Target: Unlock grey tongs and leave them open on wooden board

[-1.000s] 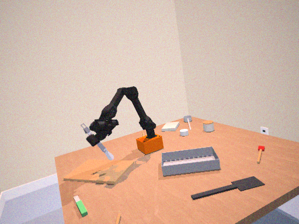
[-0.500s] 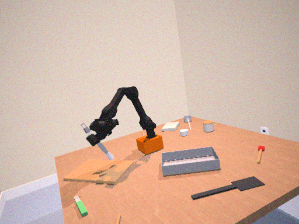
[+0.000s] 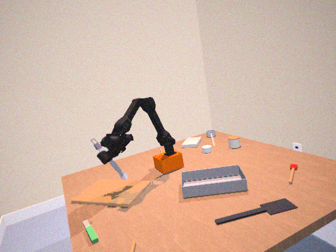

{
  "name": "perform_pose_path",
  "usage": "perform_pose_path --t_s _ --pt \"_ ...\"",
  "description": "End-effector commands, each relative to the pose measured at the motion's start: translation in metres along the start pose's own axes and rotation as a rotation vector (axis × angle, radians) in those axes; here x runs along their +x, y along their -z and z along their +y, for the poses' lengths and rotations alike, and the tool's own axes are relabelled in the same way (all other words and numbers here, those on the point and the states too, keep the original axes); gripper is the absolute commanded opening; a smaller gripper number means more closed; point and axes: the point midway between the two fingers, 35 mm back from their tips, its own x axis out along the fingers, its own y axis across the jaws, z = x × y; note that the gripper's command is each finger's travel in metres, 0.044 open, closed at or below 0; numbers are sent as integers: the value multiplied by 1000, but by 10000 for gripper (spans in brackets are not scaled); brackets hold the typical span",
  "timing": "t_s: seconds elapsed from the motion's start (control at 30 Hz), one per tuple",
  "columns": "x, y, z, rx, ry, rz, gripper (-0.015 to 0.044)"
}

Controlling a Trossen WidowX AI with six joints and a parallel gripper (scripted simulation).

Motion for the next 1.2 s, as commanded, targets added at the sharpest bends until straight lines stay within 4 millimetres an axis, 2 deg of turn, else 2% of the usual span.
perform_pose_path --t_s 0.0,0.6,1.03,1.17 --pt "2 -1 0 2 3 16 -150" --pt "46 24 1 -49 34 516 -150" --pt "60 33 0 -3 3 893 -150" --pt "61 33 -1 7 -4 934 -150"
